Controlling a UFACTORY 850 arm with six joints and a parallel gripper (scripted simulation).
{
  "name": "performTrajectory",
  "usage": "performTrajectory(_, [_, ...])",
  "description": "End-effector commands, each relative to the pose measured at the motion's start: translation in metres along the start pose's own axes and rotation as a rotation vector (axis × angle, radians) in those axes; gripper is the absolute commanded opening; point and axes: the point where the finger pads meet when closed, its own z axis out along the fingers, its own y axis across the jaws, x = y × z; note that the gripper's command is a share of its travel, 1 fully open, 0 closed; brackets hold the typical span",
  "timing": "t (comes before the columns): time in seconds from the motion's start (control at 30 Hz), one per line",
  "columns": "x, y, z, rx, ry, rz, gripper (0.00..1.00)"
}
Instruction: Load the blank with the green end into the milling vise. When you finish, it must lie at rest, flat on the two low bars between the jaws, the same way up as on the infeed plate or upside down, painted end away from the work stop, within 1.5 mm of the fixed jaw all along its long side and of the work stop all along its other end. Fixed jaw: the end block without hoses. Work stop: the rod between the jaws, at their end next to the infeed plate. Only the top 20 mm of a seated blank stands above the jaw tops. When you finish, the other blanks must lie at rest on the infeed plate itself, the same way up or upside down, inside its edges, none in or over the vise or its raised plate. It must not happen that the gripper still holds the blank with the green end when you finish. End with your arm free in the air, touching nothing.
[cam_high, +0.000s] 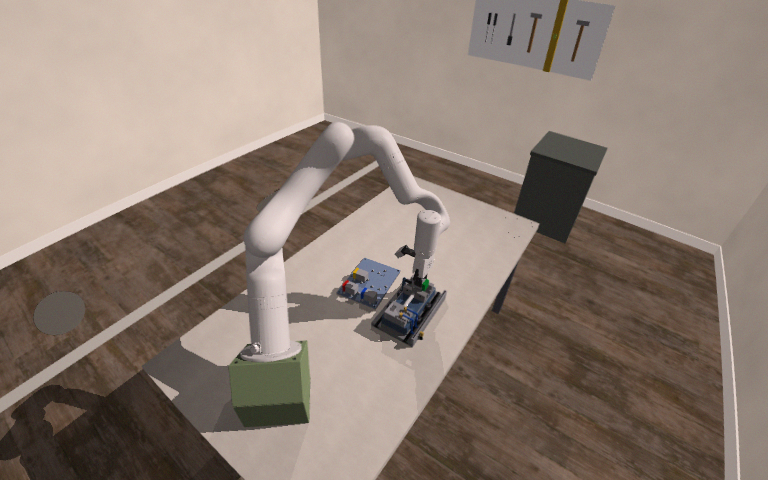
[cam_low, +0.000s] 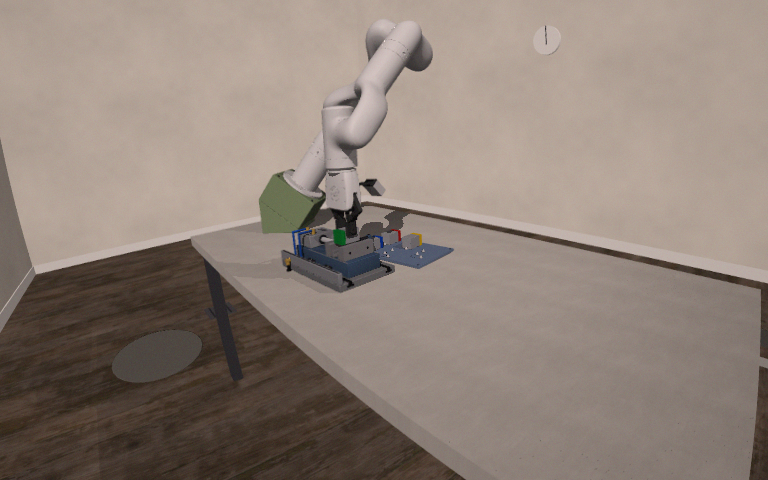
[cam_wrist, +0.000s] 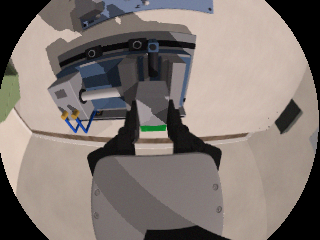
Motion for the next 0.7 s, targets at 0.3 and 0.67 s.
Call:
performTrajectory(0.3, [-0.0006,0.0009,-0.0037,-0.001,-0.001,-0.001,0.00])
performTrajectory(0.67, [-0.0007,0.0009,-0.0048,-0.001,-0.001,-0.001,0.00])
